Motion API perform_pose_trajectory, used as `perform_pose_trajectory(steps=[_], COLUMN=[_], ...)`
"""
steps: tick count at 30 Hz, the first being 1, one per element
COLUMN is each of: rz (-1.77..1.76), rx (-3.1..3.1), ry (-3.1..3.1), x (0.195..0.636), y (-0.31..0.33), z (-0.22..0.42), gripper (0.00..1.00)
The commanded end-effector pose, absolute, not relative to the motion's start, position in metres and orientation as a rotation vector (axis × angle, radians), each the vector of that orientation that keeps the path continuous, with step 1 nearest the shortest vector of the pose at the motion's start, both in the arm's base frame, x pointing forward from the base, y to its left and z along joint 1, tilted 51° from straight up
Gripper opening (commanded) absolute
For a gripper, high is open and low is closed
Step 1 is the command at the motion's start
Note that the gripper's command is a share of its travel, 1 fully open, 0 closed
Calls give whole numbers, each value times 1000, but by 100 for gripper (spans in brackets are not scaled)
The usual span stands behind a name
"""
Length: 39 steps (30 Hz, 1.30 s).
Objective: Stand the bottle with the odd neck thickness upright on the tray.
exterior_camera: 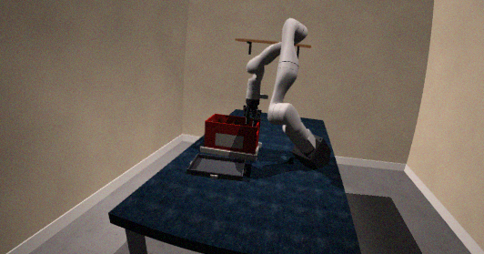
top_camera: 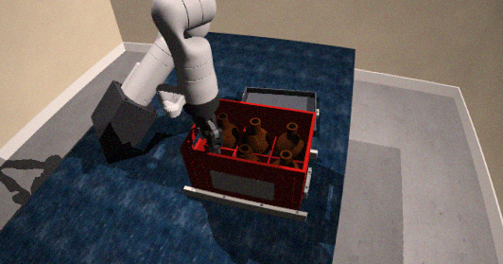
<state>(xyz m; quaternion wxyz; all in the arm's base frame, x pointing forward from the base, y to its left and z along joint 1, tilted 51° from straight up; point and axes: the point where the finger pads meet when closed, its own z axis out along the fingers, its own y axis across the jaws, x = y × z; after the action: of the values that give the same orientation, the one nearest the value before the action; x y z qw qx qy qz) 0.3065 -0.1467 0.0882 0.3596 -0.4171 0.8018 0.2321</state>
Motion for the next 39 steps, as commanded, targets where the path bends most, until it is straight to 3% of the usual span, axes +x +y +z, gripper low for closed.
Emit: perform_pose_trajectory(steps=[1,39], rz=[595,595], rx=[-1073,-1073], ry=[2069,2069], x=[306,274], y=[-149,-205], z=[90,142], gripper=[64,64])
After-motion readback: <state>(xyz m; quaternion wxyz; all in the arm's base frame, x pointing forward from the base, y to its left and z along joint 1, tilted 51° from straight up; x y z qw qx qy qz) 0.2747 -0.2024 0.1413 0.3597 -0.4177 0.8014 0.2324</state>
